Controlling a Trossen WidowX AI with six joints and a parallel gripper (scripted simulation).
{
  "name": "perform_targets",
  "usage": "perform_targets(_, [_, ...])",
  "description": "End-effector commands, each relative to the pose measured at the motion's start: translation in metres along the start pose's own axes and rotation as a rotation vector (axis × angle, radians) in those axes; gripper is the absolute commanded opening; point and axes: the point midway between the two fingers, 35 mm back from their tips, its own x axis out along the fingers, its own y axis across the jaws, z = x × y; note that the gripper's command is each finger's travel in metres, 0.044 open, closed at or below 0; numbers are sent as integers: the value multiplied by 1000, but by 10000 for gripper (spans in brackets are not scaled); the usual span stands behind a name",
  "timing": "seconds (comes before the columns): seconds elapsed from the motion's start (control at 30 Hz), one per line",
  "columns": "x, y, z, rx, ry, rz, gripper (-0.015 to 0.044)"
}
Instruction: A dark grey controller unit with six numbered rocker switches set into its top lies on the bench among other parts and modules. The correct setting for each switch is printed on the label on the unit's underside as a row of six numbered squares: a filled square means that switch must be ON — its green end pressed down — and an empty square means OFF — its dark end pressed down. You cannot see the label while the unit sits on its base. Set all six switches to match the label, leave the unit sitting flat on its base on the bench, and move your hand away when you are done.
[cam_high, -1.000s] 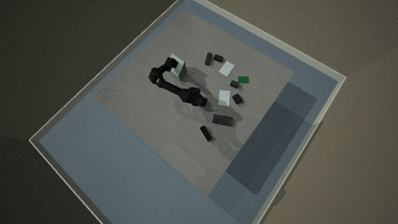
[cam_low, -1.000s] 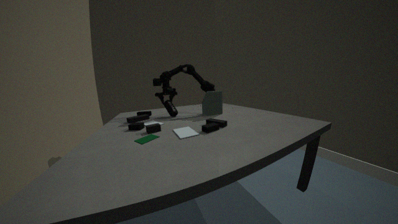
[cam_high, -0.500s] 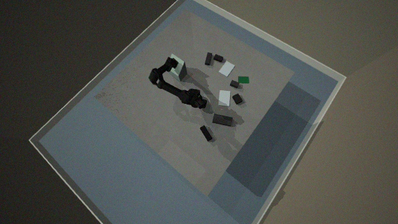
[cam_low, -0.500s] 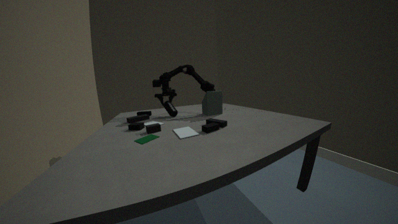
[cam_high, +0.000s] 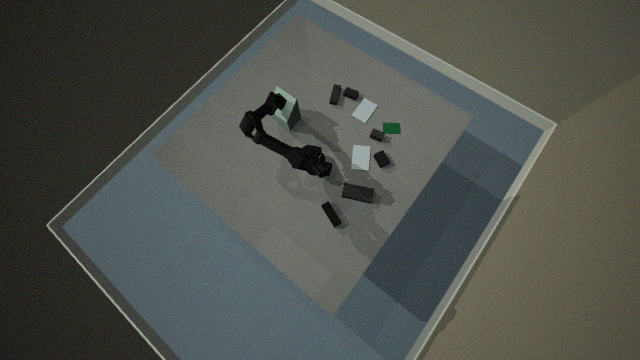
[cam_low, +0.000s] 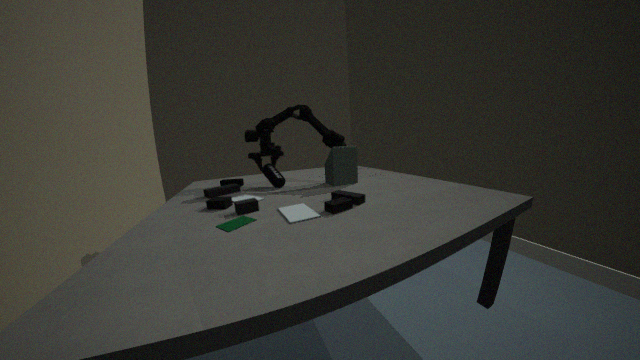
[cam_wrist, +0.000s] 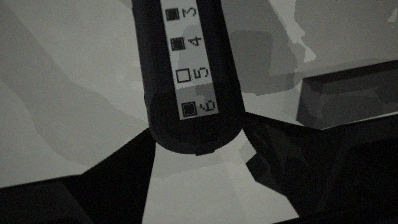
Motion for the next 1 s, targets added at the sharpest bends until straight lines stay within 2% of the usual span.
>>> perform_targets(0.0, [7,-1,2,-14,-14,6,338])
perform_targets(0.97, [27,0,-10,-13,-13,6,338])
